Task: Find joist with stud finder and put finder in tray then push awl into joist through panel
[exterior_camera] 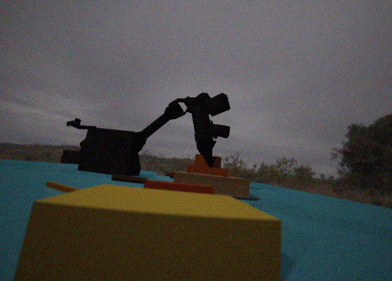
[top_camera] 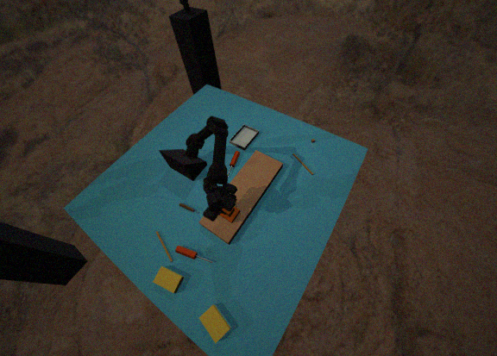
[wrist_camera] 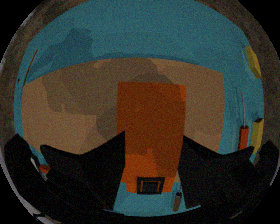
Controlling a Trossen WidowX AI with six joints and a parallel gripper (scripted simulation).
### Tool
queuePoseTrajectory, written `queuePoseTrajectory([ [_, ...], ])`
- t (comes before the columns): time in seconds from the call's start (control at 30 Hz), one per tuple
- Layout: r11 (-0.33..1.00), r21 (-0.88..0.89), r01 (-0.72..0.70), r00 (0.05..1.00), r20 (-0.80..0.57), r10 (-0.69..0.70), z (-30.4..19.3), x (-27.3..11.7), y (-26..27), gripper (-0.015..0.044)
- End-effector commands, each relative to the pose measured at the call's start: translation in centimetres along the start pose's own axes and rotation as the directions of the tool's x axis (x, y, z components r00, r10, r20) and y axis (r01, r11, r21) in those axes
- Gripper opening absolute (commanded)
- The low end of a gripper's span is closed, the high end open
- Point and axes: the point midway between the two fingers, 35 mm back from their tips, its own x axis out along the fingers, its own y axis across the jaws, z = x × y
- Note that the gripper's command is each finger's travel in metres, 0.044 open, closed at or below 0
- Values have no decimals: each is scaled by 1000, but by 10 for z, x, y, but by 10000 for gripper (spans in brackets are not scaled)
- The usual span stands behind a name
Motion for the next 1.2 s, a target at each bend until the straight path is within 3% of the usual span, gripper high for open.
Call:
queuePoseTrajectory([
  [0.0,1000,1,5,1000,-1,-5,-1,0,-9,0],
  [1.17,1000,0,4,1000,1,-4,0,-1,-54,0],
])
